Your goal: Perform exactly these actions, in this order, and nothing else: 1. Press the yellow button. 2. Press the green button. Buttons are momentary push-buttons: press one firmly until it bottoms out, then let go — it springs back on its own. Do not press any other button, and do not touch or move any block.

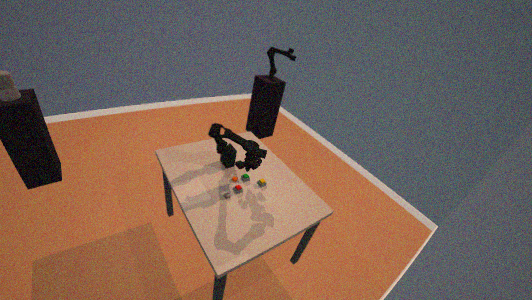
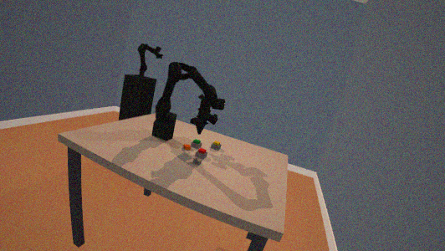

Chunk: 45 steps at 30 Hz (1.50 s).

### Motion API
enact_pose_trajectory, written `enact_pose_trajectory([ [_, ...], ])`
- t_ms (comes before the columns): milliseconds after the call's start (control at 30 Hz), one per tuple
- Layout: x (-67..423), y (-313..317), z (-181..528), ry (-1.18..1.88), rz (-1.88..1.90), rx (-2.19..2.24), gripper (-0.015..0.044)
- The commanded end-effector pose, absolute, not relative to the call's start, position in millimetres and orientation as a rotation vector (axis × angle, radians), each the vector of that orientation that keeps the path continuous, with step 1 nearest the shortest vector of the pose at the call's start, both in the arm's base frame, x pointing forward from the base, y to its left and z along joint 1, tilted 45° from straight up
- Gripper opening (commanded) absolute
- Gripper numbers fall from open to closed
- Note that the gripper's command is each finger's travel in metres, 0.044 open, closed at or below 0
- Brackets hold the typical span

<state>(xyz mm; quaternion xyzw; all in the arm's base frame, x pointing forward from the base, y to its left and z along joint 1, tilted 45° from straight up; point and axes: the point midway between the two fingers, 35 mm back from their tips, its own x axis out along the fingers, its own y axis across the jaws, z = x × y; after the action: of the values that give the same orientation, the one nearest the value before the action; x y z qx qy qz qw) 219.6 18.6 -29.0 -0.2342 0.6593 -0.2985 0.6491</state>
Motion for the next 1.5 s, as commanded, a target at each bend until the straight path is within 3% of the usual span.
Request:
enact_pose_trajectory([
  [0,215.3,8.1,-38.4,1.502,-0.676,-0.547,0.0020],
  [1467,215.8,-7.6,-55.2,1.498,-0.677,-0.541,0.0020],
])
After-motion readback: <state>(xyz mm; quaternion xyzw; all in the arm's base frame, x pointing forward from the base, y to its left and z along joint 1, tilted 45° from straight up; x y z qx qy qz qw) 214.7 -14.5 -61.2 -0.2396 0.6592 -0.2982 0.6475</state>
